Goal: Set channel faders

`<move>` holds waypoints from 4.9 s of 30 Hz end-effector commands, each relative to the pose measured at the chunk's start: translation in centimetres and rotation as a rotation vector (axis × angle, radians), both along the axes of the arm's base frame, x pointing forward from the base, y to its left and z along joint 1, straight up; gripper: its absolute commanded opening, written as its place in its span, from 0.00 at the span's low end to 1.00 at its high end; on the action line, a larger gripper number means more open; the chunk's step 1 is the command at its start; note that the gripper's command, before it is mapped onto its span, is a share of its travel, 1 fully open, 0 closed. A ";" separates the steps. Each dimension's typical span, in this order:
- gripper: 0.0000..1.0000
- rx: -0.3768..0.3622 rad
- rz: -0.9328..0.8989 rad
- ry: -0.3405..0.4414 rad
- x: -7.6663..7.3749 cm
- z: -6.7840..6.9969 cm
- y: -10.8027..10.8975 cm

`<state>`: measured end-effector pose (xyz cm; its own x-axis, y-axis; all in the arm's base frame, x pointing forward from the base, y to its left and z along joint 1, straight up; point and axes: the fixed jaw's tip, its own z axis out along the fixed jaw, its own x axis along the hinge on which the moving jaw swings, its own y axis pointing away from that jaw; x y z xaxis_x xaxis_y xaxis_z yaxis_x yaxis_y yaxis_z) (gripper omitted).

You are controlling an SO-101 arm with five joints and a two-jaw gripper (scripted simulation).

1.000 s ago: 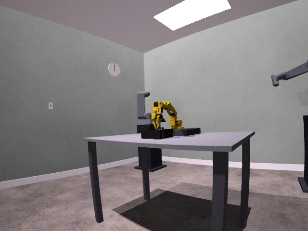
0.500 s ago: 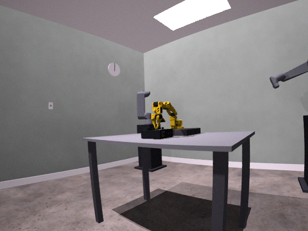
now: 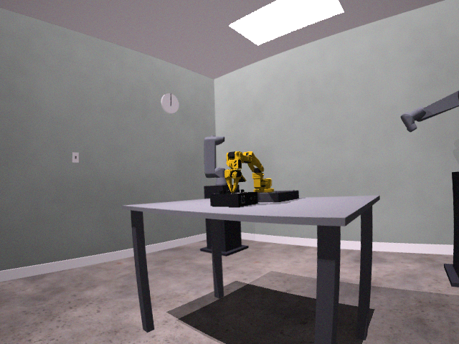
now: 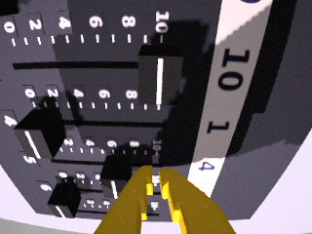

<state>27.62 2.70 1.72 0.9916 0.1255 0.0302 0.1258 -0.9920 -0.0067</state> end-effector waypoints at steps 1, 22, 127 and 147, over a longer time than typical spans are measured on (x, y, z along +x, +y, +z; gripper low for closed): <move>0.00 -0.007 -0.045 -0.004 0.3 -0.1 -1.8; 0.00 -0.007 -0.045 -0.006 0.3 -0.1 -2.1; 0.00 -0.005 -0.045 -0.013 0.3 0.3 -1.2; 0.00 -0.004 -0.045 -0.011 0.1 0.3 -0.2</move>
<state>27.86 2.24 1.93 0.9954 0.0845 0.0444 0.0846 -0.9964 0.0001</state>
